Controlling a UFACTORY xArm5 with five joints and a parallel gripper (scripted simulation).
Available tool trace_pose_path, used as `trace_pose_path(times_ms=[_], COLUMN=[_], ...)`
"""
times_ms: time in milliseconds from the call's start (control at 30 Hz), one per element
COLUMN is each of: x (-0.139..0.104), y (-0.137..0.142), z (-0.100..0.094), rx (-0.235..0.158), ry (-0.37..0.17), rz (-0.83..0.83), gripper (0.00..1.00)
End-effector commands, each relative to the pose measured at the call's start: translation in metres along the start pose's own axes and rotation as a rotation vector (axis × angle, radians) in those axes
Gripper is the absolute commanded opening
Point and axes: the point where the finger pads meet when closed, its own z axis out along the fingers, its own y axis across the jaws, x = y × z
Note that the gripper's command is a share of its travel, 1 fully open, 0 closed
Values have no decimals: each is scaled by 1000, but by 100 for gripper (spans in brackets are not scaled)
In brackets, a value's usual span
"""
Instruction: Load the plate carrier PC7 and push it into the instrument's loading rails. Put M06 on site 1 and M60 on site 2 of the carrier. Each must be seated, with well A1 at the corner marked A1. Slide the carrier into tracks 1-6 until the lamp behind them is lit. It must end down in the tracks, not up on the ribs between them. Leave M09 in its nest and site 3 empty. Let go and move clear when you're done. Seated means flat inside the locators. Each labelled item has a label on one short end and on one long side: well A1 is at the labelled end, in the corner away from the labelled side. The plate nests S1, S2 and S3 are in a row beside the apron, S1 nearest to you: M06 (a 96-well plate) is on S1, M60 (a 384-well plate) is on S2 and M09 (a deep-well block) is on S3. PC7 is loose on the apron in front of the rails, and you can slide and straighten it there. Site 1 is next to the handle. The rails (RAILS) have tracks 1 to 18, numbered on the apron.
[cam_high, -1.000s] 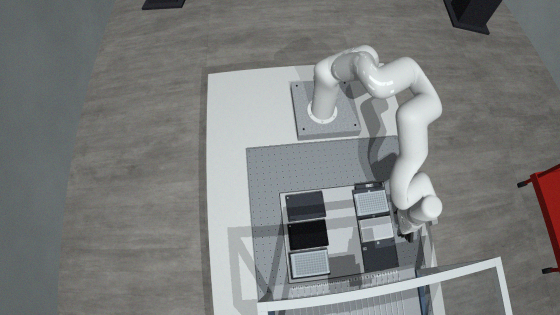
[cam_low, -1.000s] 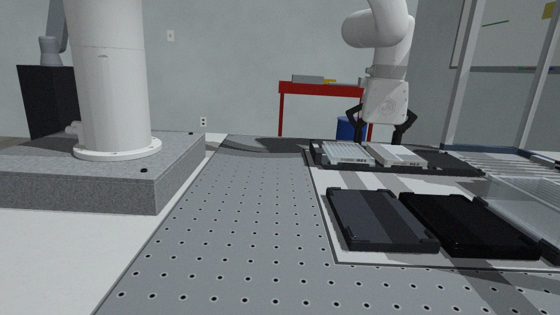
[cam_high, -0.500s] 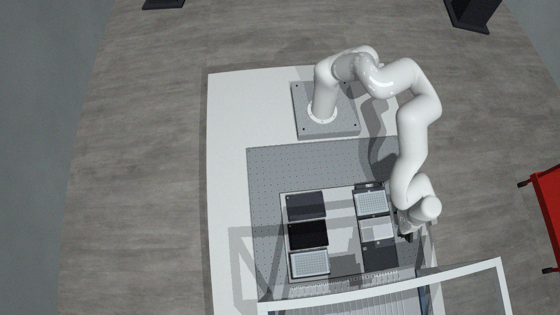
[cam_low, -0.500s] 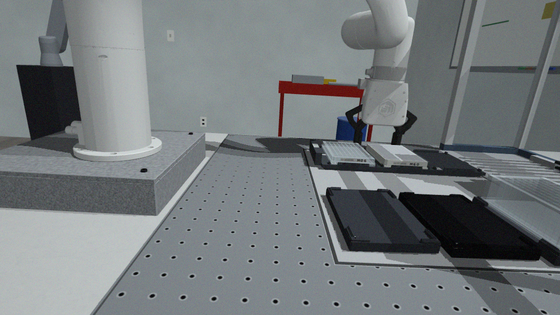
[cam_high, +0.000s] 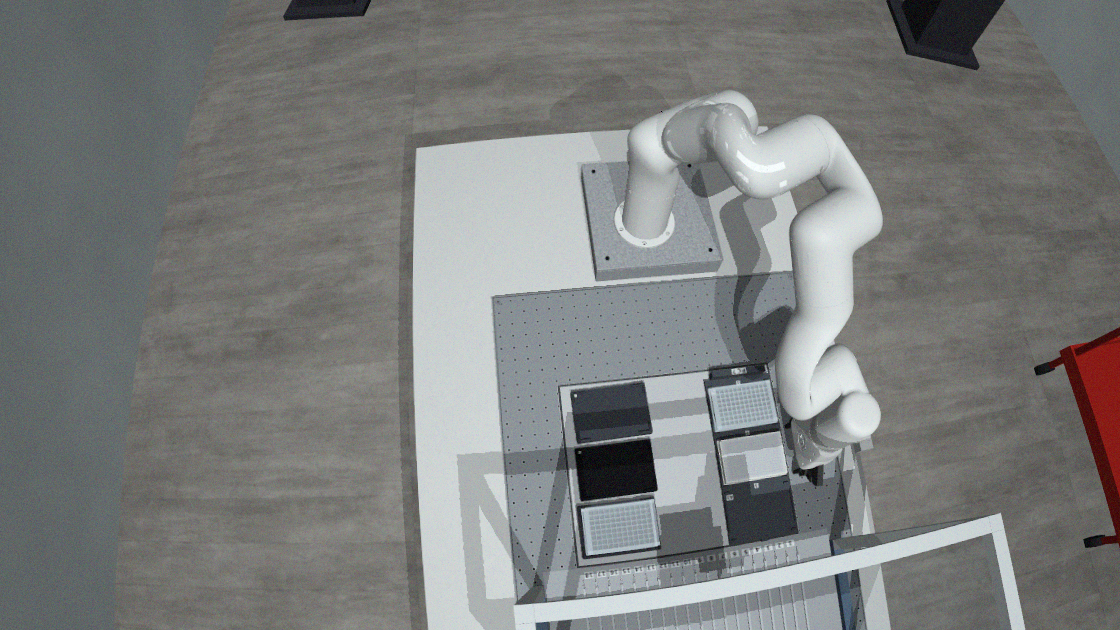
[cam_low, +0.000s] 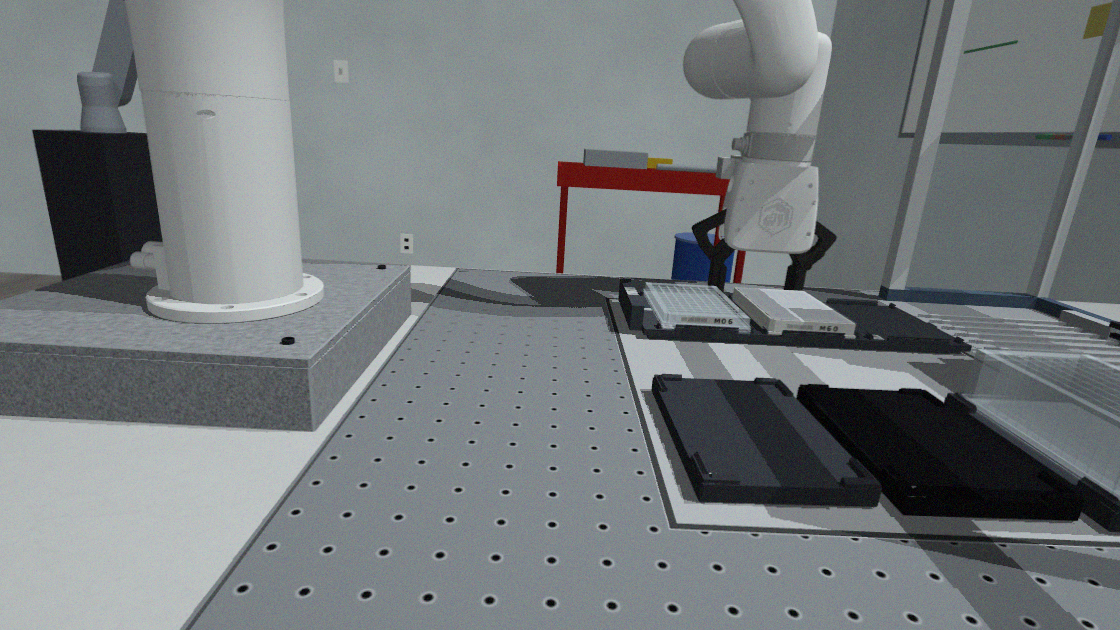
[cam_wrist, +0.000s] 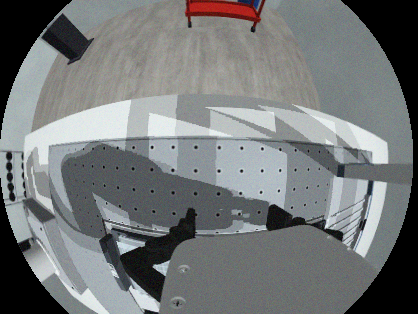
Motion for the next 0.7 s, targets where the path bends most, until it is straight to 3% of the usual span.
trace_pose_path(times_ms=[0,667], x=[-1,-10], y=[1,1], z=[-2,-2], rx=[-4,-4], ry=[2,2], rz=[0,0], gripper=[100,100])
